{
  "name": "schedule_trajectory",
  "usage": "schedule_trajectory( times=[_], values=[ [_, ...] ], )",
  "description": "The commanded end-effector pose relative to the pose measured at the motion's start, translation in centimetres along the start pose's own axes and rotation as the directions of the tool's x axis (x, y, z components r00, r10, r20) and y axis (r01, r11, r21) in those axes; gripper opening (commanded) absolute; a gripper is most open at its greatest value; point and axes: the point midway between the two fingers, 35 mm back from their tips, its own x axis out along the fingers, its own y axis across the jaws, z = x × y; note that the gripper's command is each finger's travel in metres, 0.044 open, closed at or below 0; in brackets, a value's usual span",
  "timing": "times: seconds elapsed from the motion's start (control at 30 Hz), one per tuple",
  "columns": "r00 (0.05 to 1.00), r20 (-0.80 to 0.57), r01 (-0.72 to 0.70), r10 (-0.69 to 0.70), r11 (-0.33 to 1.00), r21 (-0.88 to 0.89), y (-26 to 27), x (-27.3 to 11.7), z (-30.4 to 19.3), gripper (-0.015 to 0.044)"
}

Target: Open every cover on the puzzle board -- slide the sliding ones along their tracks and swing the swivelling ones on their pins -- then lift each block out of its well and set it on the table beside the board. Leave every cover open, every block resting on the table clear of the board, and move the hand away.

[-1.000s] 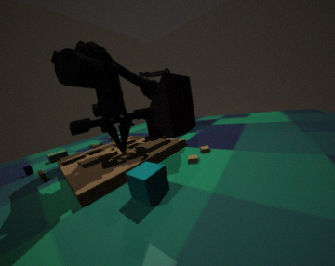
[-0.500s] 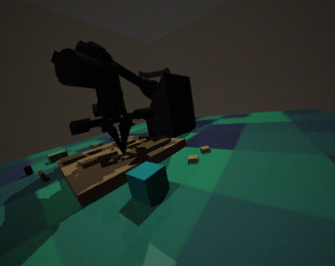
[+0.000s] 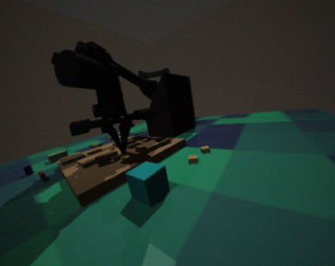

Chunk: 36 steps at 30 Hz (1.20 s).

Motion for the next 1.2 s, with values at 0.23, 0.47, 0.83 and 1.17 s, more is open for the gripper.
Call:
schedule_trajectory(
  times=[0.23,0.47,0.83,1.17],
  values=[
    [1.0,0.0,0.003,-0.003,1.0,-0.002,-0.11,0.88,-0.02,0.0],
    [1.0,0.0,0.003,-0.003,1.0,-0.002,0.03,1.15,0.1,0.0],
    [1.0,0.0,0.003,-0.003,1.0,-0.002,0.09,1.28,0.18,0.0],
    [1.0,0.0,0.003,-0.003,1.0,-0.002,0.08,1.28,0.18,0.0]
  ],
)
